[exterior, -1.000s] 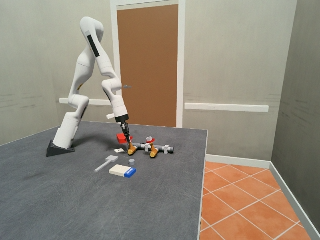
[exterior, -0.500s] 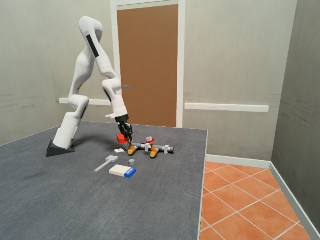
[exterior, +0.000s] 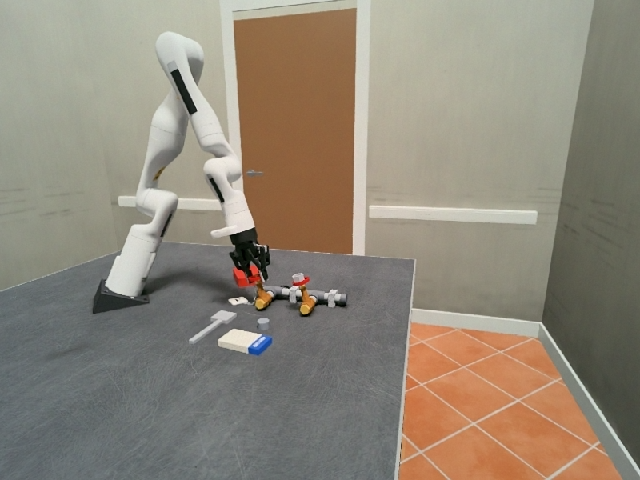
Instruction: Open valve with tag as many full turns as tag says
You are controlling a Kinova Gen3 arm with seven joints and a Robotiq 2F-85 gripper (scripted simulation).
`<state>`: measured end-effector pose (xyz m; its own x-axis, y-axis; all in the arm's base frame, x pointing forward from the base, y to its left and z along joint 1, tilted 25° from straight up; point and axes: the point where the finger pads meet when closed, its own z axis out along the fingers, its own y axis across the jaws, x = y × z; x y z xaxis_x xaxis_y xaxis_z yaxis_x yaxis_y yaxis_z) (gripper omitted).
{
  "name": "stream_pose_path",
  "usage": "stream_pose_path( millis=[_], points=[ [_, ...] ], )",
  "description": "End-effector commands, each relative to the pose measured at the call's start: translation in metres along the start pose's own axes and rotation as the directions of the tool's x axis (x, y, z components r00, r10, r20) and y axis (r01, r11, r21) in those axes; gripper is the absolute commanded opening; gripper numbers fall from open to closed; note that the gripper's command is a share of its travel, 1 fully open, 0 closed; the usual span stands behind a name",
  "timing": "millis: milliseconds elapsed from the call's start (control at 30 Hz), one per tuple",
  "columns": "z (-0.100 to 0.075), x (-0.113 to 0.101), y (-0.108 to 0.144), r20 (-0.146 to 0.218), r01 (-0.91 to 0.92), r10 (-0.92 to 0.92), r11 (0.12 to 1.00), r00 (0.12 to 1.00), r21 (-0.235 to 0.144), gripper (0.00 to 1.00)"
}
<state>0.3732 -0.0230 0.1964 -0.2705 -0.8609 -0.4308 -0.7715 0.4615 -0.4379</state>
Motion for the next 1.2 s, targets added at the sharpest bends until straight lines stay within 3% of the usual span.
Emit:
stream_pose_path(
  millis=[0, 267, 767, 800, 1167],
  points=[
    [-0.0001, 0.0001, -0.0002, 0.001, 0.049, -0.049, 0.999, 0.999, 0.0, 0.55],
    [-0.0001, 0.0001, -0.0002, 0.001, 0.154, -0.154, 0.988, 0.988, 0.0, 0.55],
    [-0.0001, 0.0001, -0.0002, 0.001, 0.192, -0.192, 0.981, 0.981, 0.001, 0.55],
    [-0.0001, 0.0001, -0.0002, 0.001, 0.192, -0.192, 0.981, 0.981, 0.001, 1.0],
    [-0.0001, 0.0, -0.0002, 0.001, 0.192, -0.192, 0.981, 0.981, 0.001, 1.0]
  ],
)
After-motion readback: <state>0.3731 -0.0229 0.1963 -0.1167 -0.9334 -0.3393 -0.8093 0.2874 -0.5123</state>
